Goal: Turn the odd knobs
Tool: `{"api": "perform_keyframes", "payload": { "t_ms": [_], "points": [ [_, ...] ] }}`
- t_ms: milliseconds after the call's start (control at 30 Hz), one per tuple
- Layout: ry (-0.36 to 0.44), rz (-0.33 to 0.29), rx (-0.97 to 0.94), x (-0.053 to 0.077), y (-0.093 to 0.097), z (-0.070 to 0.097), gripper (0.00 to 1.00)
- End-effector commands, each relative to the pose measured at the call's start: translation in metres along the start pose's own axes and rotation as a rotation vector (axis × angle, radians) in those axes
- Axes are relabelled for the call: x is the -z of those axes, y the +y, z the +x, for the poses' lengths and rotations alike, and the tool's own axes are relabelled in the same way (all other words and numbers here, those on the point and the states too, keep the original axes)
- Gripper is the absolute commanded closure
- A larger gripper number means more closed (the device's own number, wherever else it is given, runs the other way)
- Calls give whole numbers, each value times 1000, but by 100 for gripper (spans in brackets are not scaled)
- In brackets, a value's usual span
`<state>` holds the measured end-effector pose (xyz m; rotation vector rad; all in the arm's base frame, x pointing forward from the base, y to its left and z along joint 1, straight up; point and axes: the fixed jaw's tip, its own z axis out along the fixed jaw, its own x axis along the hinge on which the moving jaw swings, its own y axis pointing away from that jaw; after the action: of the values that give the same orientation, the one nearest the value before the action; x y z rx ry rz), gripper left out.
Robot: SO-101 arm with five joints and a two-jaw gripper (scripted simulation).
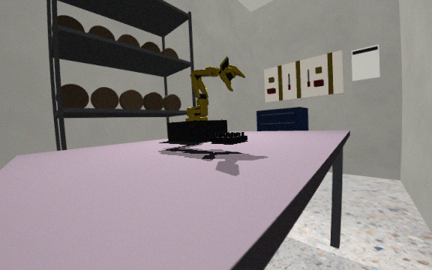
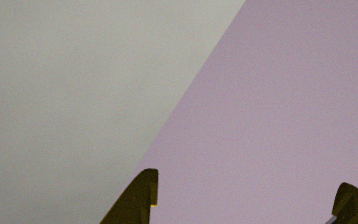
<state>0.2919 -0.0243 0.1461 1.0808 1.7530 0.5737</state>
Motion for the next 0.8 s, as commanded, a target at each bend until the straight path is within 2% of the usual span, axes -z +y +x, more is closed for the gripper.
{"api": "perform_keyframes", "payload": {
  "t_ms": [0, 200, 267, 433, 600, 767],
  "points": [
    [102, 161, -1, 21, -41, 26, 60],
    [243, 384, -1, 45, -95, 60, 60],
    [243, 384, -1, 45, -95, 60, 60],
    [325, 515, -1, 63, -126, 80, 60],
    [365, 578, -1, 72, -141, 89, 60],
    [372, 590, -1, 74, -144, 91, 60]
  ]
}}
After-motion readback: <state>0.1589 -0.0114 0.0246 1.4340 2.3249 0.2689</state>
